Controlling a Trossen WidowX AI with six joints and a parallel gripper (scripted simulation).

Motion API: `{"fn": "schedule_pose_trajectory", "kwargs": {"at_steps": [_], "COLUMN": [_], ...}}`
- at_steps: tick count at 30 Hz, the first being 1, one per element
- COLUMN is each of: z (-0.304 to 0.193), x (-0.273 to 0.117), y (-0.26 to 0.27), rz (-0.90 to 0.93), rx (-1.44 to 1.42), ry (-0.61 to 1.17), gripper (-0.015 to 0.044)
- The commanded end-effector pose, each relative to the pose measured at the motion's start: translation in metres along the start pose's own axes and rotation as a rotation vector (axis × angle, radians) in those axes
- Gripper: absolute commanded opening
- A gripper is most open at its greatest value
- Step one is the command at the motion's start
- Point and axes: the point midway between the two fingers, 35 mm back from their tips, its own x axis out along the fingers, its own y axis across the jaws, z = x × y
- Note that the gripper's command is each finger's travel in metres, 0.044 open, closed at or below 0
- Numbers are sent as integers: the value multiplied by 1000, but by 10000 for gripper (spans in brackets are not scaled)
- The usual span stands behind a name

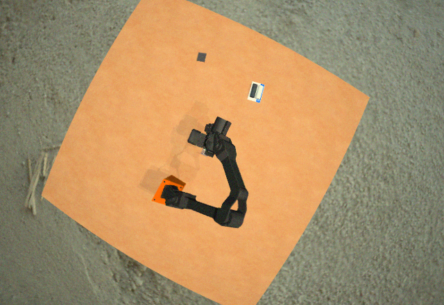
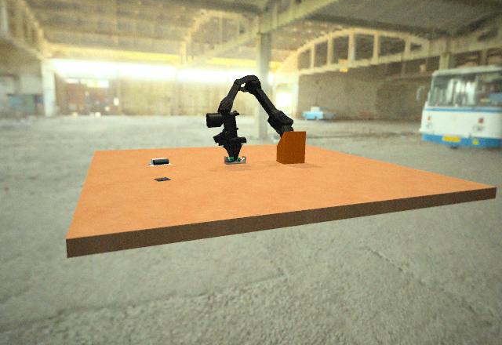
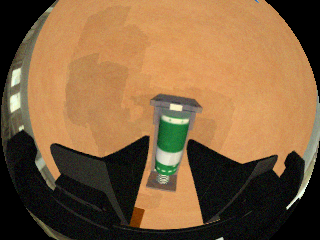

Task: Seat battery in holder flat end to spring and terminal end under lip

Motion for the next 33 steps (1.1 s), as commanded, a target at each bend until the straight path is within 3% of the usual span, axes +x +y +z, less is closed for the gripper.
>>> {"fn": "schedule_pose_trajectory", "kwargs": {"at_steps": [1, 9, 19, 33], "z": [1, 1, -3, -3], "x": [-10, -12, -81, -82], "y": [1, 1, 13, 15], "rz": [2, 2, 6, 6], "rx": [6, 6, 6, 6], "ry": [-9, -10, -10, -10], "gripper": [179, 179, 440, 440]}}
